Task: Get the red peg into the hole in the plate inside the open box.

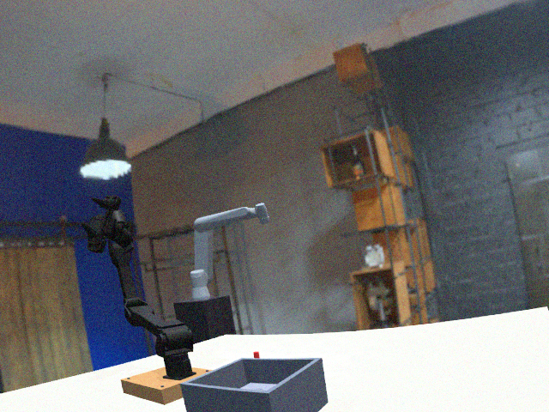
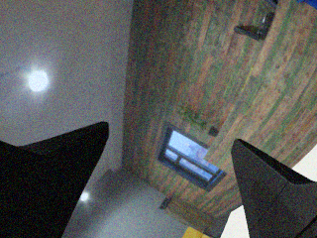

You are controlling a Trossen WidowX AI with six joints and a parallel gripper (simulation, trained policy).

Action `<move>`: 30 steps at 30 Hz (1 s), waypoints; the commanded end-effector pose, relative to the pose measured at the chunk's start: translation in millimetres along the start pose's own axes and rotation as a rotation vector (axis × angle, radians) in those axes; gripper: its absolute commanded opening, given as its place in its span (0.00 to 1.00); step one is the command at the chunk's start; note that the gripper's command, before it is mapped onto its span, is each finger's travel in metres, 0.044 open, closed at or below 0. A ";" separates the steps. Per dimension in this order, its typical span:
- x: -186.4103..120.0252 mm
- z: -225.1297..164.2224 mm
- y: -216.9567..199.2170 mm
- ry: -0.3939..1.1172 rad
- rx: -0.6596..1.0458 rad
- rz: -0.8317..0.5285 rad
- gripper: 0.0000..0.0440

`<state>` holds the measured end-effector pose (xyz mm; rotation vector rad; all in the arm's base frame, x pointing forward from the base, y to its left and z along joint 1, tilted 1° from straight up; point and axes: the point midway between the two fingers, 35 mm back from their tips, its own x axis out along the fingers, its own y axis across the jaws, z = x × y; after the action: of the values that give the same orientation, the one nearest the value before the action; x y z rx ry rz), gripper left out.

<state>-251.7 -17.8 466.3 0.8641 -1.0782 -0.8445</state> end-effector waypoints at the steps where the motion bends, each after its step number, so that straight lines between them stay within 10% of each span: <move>1: 3.9 -3.0 0.5 0.015 -0.013 0.000 0.96; 30: 122.5 -267.8 -24.2 0.824 -0.509 -0.270 1.00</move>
<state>7.1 -92.5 438.6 0.8167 -0.1151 -0.8136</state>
